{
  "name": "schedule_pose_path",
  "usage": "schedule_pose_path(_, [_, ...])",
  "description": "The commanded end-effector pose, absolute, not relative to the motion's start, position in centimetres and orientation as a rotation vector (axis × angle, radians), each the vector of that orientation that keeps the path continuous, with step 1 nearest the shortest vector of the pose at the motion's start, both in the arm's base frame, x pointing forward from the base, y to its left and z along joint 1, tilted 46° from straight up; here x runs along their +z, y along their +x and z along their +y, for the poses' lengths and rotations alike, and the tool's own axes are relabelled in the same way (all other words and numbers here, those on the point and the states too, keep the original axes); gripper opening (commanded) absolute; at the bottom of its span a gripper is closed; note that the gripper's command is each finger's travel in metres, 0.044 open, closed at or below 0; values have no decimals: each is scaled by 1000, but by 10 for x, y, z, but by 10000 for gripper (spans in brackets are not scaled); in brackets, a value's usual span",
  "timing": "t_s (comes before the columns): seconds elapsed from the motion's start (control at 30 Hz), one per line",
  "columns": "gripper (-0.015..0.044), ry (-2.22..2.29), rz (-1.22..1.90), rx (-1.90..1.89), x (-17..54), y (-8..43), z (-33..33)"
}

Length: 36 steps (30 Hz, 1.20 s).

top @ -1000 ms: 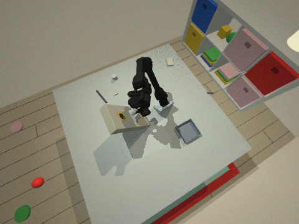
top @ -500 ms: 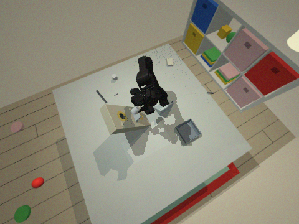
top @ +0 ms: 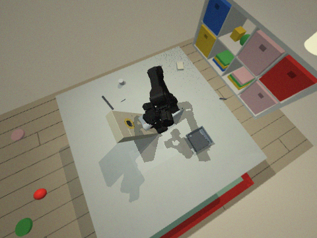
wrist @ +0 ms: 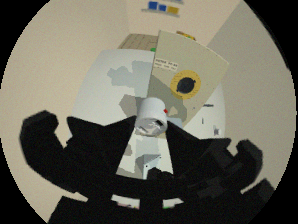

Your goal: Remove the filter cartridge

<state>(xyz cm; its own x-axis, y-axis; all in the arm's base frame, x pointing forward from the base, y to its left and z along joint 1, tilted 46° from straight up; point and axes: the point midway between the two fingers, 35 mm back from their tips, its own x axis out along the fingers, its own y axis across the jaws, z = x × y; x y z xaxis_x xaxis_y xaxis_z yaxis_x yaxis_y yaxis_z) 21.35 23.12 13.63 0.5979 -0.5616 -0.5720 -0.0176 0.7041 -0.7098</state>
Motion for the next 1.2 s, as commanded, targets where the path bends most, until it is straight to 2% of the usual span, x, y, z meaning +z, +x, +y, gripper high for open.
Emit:
schedule_pose_path(0.0, [0,-719,886,-378,123,214,242])
schedule_pose_path(0.07, [0,-751,901,-340,129,212,236])
schedule_pose_path(0.53, [0,-1040,1139,102,58,156,290])
schedule_pose_path(0.93, [0,-1279,1221,593,4,96,333])
schedule_pose_path(1.17, [0,-1292,1222,623,1,93,335])
